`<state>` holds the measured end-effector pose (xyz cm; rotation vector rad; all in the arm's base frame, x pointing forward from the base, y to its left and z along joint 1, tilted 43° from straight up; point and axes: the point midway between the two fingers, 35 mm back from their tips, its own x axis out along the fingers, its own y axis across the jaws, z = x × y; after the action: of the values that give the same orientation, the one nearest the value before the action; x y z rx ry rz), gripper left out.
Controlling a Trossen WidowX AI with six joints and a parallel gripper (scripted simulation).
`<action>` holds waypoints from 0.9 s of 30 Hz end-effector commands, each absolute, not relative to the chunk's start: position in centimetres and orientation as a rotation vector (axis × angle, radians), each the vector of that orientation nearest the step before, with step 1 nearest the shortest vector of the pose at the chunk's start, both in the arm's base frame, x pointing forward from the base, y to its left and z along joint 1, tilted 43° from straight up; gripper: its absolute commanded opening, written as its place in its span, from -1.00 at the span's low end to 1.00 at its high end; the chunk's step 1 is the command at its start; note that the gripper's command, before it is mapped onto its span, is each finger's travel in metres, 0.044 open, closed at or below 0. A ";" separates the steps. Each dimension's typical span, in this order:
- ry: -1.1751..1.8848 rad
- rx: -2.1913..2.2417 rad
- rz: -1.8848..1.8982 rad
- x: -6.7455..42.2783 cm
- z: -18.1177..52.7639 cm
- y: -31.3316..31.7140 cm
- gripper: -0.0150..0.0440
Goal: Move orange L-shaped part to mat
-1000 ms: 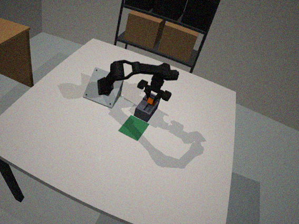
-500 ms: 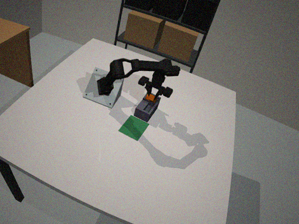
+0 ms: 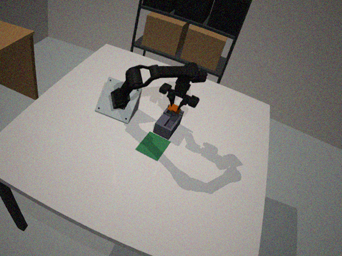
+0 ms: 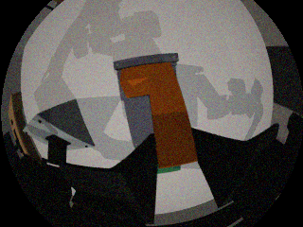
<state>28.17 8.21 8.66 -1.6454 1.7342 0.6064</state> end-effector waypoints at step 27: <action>1.739 -1.638 0.604 26.5 14.2 2.6 -0.49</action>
<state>26.95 3.55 13.27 -1.6290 1.7388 0.6028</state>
